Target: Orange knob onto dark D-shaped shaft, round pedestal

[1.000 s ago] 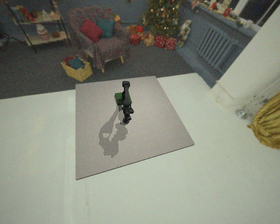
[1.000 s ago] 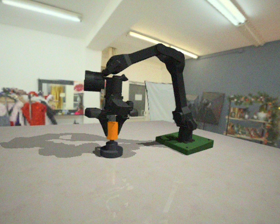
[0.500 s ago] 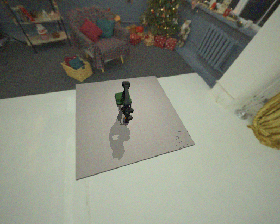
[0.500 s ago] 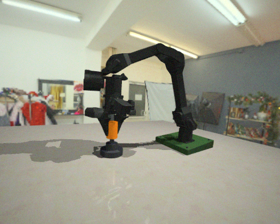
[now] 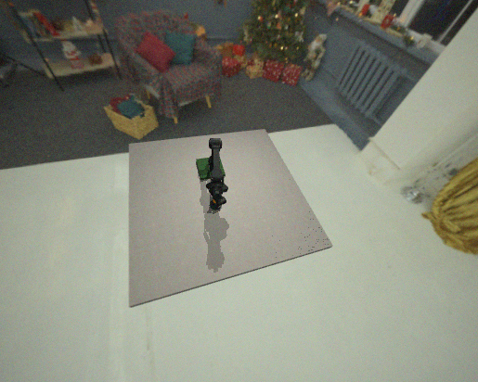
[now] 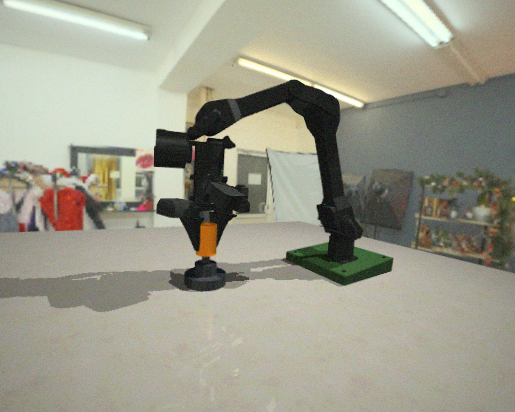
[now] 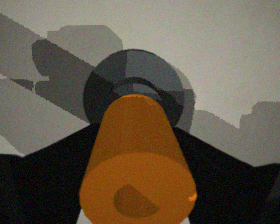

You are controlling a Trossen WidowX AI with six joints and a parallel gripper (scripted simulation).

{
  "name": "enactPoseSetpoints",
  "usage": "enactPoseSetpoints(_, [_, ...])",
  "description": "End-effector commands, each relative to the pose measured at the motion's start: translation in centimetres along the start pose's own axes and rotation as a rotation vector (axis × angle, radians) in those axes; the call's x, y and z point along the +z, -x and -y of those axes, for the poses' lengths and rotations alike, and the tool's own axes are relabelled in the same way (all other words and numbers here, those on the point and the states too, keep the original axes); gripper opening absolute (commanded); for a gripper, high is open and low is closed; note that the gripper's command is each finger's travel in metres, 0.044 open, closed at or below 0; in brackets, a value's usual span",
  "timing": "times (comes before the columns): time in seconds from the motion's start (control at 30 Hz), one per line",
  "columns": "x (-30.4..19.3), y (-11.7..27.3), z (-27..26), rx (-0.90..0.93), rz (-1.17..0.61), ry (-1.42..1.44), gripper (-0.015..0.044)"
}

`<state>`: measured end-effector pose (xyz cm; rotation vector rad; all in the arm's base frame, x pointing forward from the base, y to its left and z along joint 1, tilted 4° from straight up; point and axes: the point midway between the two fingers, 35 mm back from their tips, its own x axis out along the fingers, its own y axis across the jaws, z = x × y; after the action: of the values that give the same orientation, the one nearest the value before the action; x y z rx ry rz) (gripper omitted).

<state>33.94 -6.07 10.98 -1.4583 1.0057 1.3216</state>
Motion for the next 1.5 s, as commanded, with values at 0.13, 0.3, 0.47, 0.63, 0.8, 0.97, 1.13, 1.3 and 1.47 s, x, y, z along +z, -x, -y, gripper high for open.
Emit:
enactPoseSetpoints(0.13, [-0.05,-0.14,0.00,-0.003,0.000,0.002,0.0000])
enactPoseSetpoints(0.3, [-0.03,-0.18,0.03,-0.003,0.000,0.002,0.0000])
enactPoseSetpoints(0.47, [0.00,-0.18,0.06,-0.003,0.000,0.002,0.0000])
enactPoseSetpoints(0.63, [0.01,-0.23,0.08,-0.003,0.000,0.002,0.0000])
enactPoseSetpoints(0.8, [0.13,0.19,0.09,-0.003,0.000,0.002,0.0000])
enactPoseSetpoints(0.97, [0.12,0.38,0.11,-0.003,0.000,0.056,0.0000])
enactPoseSetpoints(1.13, [-0.04,0.33,0.18,-0.003,-0.001,0.212,0.0000])
enactPoseSetpoints(1.3, [-0.07,0.08,0.08,-0.003,-0.001,0.212,0.0000])
enactPoseSetpoints(1.47, [0.00,-0.04,-0.03,-0.003,-0.001,0.212,0.0000])
